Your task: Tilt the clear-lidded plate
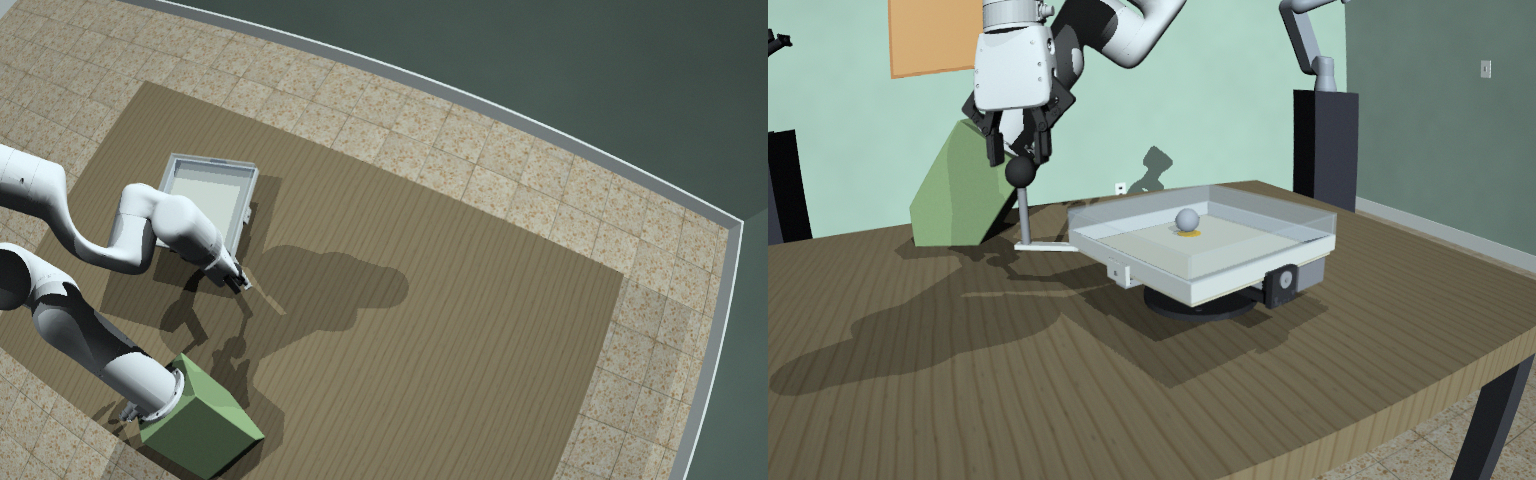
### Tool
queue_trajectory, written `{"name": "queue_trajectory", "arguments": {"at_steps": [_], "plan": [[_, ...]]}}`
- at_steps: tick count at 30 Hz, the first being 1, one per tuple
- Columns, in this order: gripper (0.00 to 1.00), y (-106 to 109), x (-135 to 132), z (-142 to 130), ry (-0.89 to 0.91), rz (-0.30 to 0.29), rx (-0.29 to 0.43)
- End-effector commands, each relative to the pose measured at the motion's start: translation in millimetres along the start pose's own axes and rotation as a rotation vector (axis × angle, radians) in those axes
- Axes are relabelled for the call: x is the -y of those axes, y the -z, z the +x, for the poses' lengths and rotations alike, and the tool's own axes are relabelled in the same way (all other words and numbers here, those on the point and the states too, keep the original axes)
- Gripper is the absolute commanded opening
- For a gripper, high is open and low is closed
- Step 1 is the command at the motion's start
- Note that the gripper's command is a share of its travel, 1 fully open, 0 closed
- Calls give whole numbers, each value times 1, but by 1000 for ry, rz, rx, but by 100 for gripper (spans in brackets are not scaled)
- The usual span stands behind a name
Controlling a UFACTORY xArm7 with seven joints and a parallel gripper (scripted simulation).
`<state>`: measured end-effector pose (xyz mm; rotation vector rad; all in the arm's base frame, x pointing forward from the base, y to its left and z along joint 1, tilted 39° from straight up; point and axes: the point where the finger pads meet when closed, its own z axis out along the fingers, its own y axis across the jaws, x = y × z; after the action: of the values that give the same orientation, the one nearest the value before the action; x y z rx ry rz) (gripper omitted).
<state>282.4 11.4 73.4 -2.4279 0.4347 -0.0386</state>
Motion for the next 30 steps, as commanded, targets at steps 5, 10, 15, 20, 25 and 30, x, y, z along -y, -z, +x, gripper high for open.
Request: {"name": "queue_trajectory", "arguments": {"at_steps": [5,10,15,20,25,30], "plan": [[61,12,0,1,0,0,-4],[61,20,0,1,0,0,-4],[61,27,0,1,0,0,-4],[61,29,0,1,0,0,-4],[61,31,0,1,0,0,-4],[100,31,0,1,0,0,-4]]}}
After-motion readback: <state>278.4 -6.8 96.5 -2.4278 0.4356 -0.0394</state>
